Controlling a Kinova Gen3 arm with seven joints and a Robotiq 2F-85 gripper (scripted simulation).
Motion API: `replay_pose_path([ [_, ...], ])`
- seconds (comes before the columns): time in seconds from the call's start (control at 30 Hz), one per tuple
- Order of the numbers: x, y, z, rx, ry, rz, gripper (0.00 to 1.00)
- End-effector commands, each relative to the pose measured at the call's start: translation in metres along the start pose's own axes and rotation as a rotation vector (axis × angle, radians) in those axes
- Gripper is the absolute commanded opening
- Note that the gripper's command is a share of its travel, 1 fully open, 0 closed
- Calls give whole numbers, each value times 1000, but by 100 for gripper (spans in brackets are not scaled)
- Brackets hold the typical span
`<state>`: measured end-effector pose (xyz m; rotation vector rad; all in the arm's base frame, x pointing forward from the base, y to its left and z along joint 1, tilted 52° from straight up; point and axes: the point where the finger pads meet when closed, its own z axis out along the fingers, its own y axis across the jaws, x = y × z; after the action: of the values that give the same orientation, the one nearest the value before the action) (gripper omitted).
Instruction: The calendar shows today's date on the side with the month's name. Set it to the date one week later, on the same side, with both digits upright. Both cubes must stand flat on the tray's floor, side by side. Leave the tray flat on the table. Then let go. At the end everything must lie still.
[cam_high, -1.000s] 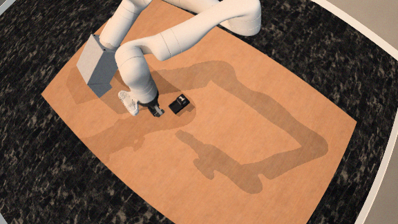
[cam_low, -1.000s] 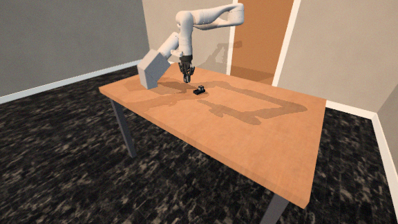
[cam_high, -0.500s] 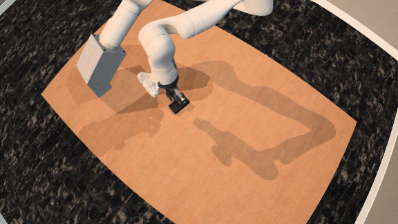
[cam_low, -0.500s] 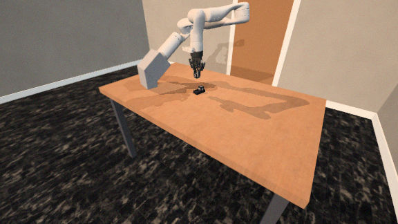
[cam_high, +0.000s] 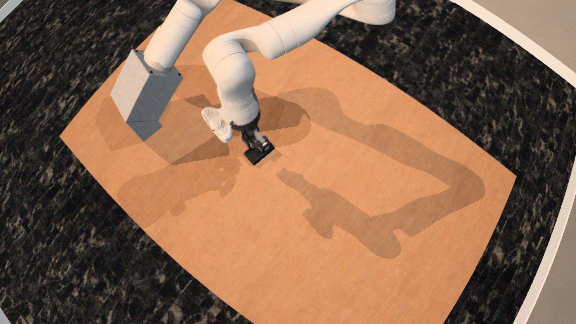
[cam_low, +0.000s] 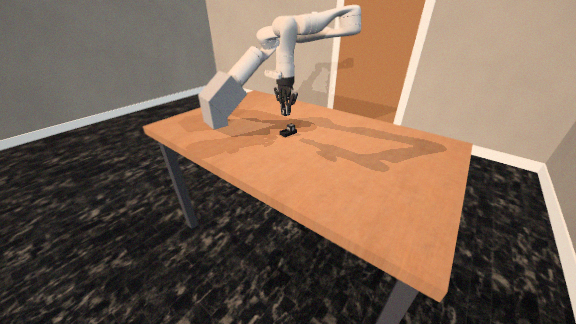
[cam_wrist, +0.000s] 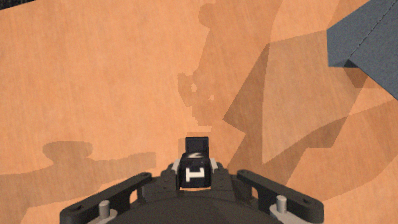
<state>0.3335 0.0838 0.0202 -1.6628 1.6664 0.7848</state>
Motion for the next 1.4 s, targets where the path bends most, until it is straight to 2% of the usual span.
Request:
replay_pose_path([
  [0.0, 0, 2, 3, -6, 0, 1, 26],
  [0.5, 0, 2, 48, -6, 0, 1, 26],
  [0.77, 0, 2, 54, -6, 0, 1, 26],
  [1.37, 0, 2, 55, -6, 0, 1, 26],
])
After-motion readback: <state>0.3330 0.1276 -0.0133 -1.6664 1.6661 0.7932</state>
